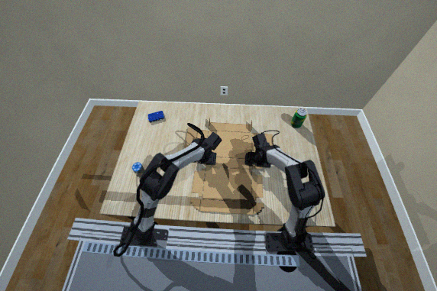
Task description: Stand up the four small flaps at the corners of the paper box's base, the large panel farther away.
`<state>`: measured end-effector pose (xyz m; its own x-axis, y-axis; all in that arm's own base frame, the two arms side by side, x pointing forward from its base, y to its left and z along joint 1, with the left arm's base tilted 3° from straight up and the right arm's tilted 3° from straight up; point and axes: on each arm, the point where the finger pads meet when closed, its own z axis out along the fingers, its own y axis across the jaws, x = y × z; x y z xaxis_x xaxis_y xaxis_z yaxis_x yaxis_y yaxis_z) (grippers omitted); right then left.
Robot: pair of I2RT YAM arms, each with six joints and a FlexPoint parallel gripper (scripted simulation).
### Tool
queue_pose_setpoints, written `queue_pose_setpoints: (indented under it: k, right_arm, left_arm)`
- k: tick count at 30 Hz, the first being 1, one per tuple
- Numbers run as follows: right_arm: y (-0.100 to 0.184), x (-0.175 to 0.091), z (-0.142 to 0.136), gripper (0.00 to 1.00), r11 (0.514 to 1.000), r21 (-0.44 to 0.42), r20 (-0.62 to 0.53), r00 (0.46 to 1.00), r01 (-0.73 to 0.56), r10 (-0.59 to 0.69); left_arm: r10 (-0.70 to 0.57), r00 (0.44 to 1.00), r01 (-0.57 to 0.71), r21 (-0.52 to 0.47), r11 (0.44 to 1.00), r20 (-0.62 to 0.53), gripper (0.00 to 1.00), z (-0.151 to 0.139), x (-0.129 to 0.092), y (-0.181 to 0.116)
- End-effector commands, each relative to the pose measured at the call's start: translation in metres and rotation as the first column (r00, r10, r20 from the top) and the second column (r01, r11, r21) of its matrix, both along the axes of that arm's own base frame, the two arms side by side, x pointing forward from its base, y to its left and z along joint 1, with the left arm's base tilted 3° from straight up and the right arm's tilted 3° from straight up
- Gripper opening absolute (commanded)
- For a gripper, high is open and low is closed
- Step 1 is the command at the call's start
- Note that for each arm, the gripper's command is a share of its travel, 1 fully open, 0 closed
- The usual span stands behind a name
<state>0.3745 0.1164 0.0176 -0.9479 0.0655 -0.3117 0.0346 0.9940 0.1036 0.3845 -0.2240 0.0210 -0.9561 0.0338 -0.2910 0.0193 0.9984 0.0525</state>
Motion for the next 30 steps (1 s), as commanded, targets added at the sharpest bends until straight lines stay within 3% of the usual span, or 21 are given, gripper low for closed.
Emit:
queue_pose_setpoints:
  k: [1, 6, 11, 30]
  right_arm:
    - [0.011, -0.001, -0.002, 0.77, 1.000, 0.017, -0.024, 1.000, -0.005, 0.006]
    - [0.014, -0.002, 0.001, 0.77, 1.000, 0.017, -0.022, 1.000, 0.001, -0.001]
    - [0.018, 0.001, 0.022, 0.77, 0.999, 0.034, 0.024, 1.000, 0.005, -0.006]
    - [0.030, -0.003, 0.040, 0.77, 0.999, 0.037, 0.022, 0.999, 0.025, -0.026]
  left_arm:
    - [0.021, 0.999, -0.020, 0.043, 0.999, -0.033, 0.77, -0.013, -0.002, 0.010]
    - [0.019, 0.999, -0.018, 0.037, 0.999, -0.037, 0.77, -0.013, -0.002, 0.009]
    - [0.018, 0.999, -0.017, 0.033, 0.999, -0.040, 0.77, -0.013, -0.003, 0.009]
    - [0.016, 0.999, -0.014, 0.033, 0.999, -0.040, 0.77, -0.013, -0.003, 0.008]
